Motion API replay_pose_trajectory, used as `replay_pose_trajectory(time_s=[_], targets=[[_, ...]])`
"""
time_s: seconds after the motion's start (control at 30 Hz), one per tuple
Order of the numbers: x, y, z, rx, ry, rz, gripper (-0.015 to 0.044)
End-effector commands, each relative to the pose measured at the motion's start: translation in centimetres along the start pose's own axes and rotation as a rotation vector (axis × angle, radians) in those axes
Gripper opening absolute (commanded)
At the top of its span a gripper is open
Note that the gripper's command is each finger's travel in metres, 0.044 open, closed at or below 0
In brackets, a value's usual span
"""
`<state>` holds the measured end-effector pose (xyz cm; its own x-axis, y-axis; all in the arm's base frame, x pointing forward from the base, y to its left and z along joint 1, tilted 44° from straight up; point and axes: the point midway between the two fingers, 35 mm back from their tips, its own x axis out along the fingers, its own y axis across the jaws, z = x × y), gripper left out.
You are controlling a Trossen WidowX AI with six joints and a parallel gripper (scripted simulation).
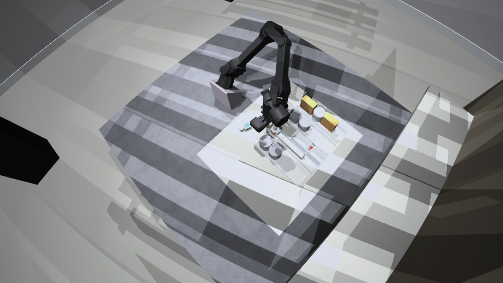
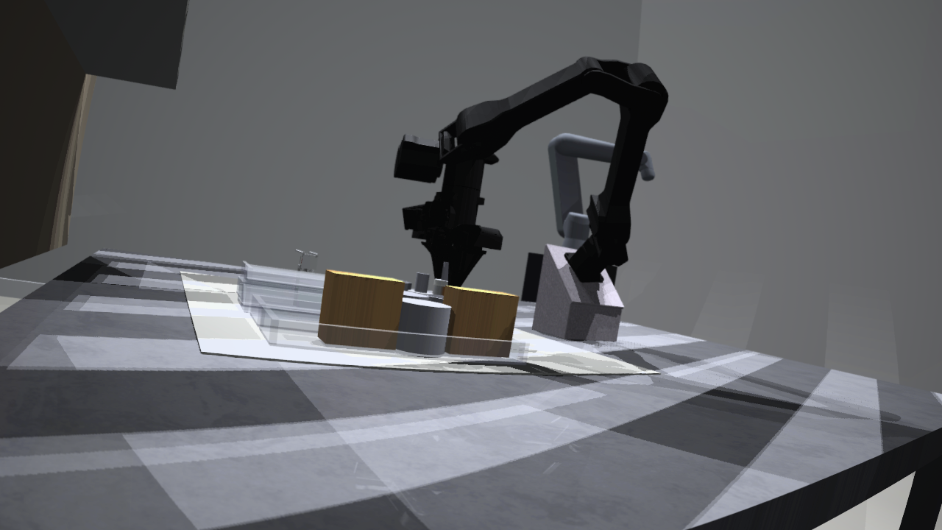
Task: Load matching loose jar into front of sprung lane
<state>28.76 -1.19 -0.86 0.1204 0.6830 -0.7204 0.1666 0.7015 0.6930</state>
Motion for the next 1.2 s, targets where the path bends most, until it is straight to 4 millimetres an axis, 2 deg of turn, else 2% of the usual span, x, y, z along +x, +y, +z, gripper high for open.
replay_pose_trajectory(time_s=[0.0,1.17], targets=[[-0.1,0.1,0.4,0.000,-0.007,0.003,0.0000],[-0.1,0.2,1.9,-0.001,-0.008,0.003,0.0000]])
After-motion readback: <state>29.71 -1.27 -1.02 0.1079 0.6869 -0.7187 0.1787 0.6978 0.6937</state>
